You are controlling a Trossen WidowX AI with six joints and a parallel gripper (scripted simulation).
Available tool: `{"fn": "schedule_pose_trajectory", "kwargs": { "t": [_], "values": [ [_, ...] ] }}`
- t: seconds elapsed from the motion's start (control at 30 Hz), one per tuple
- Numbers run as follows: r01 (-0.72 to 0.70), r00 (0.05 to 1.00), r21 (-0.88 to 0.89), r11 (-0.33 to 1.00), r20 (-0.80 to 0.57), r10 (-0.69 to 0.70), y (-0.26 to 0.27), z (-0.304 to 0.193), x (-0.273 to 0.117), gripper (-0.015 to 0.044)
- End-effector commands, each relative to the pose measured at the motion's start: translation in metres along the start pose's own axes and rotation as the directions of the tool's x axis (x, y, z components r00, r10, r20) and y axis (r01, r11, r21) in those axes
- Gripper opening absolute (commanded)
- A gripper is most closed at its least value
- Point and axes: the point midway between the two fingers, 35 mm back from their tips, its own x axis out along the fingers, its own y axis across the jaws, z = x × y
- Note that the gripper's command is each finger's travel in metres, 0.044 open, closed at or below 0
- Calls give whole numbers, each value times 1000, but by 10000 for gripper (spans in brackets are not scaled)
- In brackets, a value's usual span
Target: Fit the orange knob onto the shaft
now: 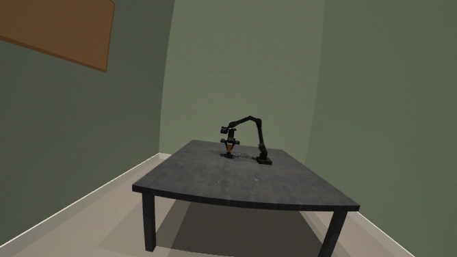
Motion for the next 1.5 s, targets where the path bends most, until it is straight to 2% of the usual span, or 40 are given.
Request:
{"fn": "schedule_pose_trajectory", "kwargs": {
  "t": [0.0, 0.4, 0.63, 1.47],
  "values": [
    [1, 1000, -5, 1000, -1, -1, 0, -1, 1, 0],
    [1, 1000, -14, 1000, -1, -1, 0, -1, -5, 0],
    [1, 1000, -213, 977, -1, -1, -1, 0, -3, 0],
    [0, 1000, -213, 977, -1, -1, 0, -1, 1, 0]
  ]
}}
